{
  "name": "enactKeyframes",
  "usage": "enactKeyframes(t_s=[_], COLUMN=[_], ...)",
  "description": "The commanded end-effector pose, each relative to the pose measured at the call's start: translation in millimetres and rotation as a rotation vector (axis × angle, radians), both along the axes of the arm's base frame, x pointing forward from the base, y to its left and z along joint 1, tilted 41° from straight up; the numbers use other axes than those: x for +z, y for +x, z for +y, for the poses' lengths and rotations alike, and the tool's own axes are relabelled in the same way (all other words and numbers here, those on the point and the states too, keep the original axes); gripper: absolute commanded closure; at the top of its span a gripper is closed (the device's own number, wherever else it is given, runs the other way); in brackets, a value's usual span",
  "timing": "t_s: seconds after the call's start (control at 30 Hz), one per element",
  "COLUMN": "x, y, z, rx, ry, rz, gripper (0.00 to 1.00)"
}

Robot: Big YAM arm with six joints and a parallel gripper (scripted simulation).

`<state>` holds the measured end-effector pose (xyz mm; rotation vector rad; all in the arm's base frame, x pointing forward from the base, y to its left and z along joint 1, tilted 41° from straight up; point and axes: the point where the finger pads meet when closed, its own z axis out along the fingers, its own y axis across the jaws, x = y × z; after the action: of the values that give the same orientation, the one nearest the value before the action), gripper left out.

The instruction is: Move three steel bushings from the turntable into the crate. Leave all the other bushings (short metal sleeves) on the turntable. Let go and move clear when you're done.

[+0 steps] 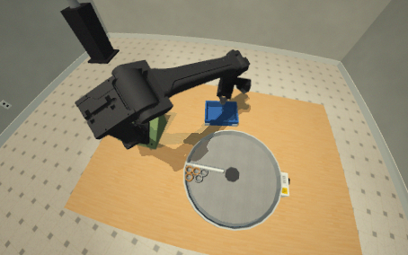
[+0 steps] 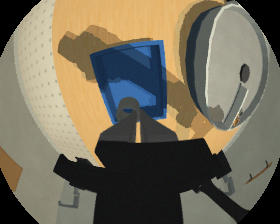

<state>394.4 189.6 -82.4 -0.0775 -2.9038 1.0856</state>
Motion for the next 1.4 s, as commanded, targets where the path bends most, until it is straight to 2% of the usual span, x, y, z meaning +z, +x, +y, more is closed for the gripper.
enactKeyframes(t_s=[0.0,0.1,1.2,1.3,1.37], x=[13,9,9,6,-7], y=[22.2,12.2,11.3,9.9,3.9], z=[10,9,10,7,-9], rx=[-0.031,-0.019,-0.017,-0.019,-0.027], ry=[0.026,0.014,0.014,0.011,-0.001], rz=[-0.051,-0.035,-0.034,-0.031,-0.01], gripper=[1.0,1.0,1.0,1.0,1.0])
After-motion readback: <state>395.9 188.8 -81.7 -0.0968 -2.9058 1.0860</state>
